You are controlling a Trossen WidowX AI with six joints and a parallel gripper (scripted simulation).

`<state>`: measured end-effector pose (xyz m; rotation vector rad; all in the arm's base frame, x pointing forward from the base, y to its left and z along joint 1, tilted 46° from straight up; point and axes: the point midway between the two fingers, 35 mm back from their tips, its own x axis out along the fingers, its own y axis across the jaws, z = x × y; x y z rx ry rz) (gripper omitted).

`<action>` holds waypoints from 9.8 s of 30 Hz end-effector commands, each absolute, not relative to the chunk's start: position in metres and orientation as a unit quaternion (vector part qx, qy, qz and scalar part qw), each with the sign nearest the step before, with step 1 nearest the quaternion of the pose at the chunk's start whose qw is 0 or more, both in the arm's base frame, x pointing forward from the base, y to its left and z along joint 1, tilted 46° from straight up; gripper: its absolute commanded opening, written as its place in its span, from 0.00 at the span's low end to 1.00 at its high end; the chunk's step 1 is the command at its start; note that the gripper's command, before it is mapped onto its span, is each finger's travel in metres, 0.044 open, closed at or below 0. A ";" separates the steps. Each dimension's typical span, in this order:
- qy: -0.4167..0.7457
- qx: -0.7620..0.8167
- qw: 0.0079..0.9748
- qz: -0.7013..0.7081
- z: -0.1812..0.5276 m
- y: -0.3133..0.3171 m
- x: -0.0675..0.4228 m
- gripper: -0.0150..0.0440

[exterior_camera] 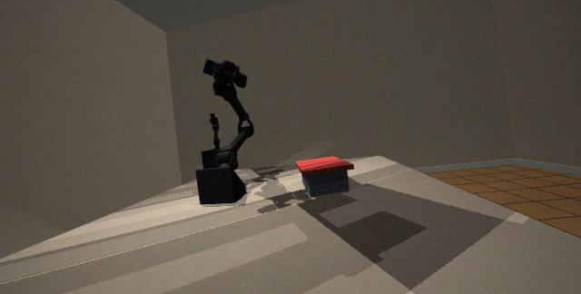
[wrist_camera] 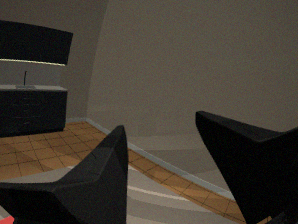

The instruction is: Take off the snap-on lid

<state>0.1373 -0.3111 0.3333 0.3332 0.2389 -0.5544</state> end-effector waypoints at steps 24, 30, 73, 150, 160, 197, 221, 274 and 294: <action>0.402 0.810 0.428 0.016 0.126 -0.048 0.281 0.65; 0.415 0.817 0.399 0.013 0.122 -0.038 0.280 0.65; 0.420 0.813 0.403 0.008 0.068 0.021 0.294 0.65; 0.417 0.817 0.398 0.018 0.062 0.051 0.319 0.25; 0.417 0.817 0.398 0.018 0.064 0.050 0.318 0.25; 0.417 0.817 0.398 0.018 0.069 0.044 0.318 0.25; 0.418 0.817 0.397 0.017 0.069 0.044 0.319 0.25; 0.418 0.817 0.397 0.017 0.070 0.046 0.323 0.25; 0.418 0.817 0.397 0.017 0.070 0.046 0.325 0.25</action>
